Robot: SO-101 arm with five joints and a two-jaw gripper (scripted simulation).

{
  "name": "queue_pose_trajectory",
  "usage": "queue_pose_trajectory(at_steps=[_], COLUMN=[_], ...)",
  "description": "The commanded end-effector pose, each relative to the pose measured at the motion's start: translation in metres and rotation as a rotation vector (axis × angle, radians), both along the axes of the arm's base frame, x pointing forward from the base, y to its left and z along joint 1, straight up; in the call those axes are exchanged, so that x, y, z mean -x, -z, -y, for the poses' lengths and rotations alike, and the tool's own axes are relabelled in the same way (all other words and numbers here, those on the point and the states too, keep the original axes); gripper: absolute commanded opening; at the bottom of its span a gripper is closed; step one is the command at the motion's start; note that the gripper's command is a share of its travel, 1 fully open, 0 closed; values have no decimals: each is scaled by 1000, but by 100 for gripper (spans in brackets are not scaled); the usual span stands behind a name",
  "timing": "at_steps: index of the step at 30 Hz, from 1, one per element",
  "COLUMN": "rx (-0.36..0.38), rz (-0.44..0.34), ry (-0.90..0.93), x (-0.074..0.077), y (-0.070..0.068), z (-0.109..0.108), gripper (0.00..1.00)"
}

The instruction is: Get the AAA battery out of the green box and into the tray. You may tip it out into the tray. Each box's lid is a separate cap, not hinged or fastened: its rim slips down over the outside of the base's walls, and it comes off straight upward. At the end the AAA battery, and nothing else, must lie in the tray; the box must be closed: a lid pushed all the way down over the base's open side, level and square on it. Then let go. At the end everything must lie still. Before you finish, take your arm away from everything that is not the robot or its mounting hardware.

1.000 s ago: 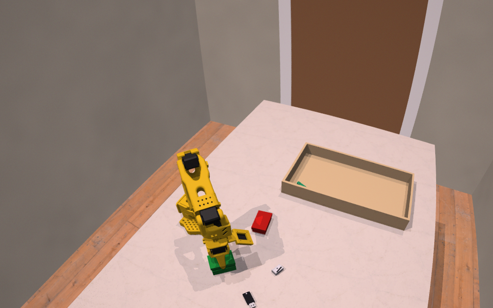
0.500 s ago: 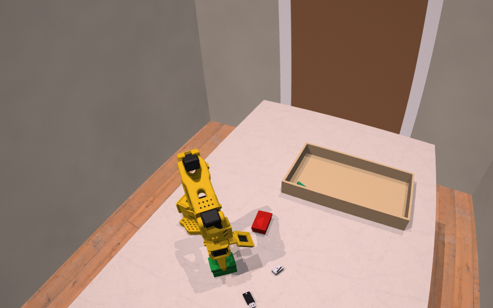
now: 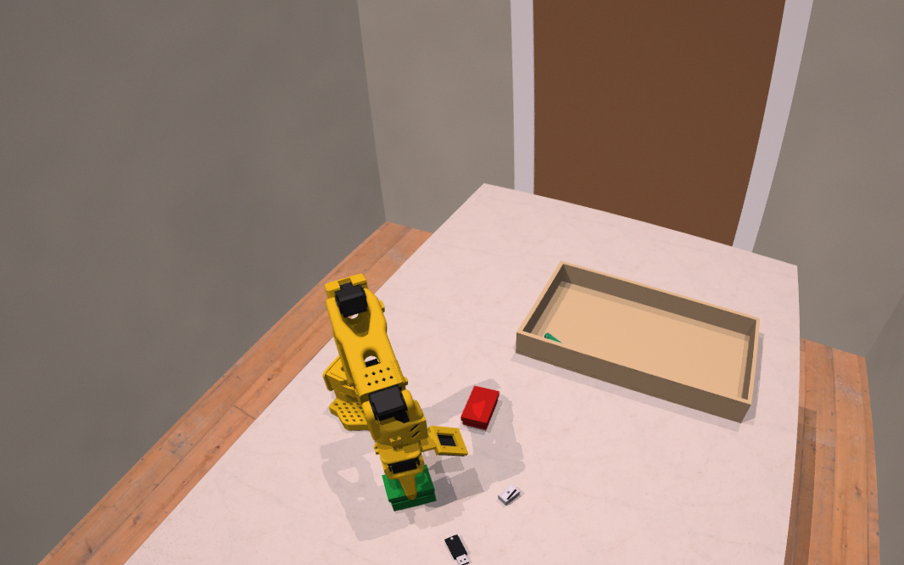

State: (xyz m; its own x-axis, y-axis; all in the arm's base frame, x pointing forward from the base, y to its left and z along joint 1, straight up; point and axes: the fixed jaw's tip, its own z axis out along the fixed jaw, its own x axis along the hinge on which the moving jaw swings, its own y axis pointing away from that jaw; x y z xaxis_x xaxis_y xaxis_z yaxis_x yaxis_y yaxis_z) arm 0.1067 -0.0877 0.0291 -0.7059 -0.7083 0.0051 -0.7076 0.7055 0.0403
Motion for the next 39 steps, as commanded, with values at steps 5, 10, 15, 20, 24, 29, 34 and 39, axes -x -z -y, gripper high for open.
queue_pose_trajectory(at_steps=[5, 10, 15, 20, 24, 29, 34, 39], rx=[25, 25, 25, 25, 25, 25, 25, 25], rz=[32, 32, 32, 32, 32, 32, 32, 32], ry=[3, 3, 3, 3, 3, 4, 4, 4], x=[-6, -6, -6, -6, -8, -11, -14, -17], y=[-4, -4, -4, -4, -4, -4, -4, -4], z=[5, 5, 5, 5, 7, 9, 11, 14], gripper=[22, 22, 22, 22, 22, 22, 22, 22])
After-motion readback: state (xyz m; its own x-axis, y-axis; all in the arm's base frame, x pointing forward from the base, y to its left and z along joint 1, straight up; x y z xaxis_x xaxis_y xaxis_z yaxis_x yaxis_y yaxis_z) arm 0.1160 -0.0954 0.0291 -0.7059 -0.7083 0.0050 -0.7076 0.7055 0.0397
